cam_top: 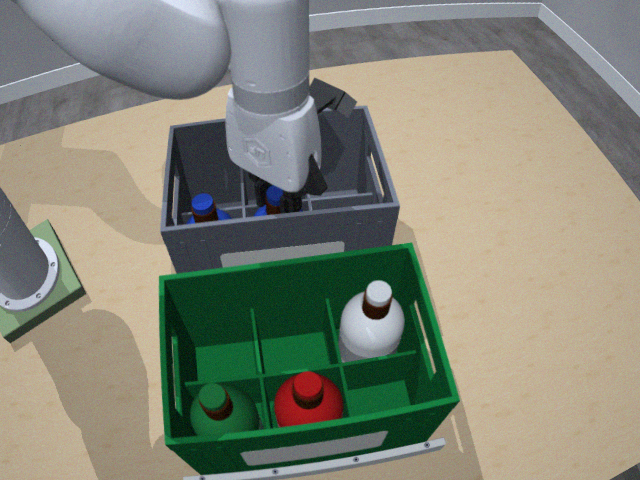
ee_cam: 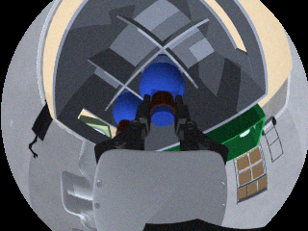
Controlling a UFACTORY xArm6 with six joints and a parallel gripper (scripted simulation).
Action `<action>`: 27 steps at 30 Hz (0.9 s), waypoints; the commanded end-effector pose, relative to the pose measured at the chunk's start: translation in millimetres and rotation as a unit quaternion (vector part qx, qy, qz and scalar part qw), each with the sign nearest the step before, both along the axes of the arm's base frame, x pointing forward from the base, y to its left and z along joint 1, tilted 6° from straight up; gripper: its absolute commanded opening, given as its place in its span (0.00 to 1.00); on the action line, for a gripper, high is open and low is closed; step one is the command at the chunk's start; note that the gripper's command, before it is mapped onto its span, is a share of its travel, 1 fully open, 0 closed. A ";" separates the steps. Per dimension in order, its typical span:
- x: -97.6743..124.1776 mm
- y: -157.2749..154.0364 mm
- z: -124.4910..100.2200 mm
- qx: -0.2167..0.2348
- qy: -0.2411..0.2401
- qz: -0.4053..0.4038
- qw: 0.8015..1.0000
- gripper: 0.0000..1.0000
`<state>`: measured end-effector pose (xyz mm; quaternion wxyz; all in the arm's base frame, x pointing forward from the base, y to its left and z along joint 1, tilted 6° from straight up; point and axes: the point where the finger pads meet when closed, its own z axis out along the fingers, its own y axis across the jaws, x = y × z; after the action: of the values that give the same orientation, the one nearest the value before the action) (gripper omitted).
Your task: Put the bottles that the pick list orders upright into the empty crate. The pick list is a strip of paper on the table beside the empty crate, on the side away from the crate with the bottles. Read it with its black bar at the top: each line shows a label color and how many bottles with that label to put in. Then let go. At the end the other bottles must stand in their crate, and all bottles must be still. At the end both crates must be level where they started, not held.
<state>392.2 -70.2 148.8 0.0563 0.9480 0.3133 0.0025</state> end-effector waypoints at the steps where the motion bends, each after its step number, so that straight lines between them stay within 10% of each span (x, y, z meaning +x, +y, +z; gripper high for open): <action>1: 1.5 -0.1 1.7 0.000 -0.002 0.000 1.000 0.00; 18: 1.4 -0.1 1.7 0.000 -0.002 0.000 1.000 0.00; 19: 1.6 -0.5 -1.6 0.000 -0.002 0.000 1.000 0.65; 27: 1.6 -0.5 -1.6 0.000 -0.002 0.000 1.000 0.65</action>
<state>393.0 -70.6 146.3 0.0568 0.9480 0.3132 0.0036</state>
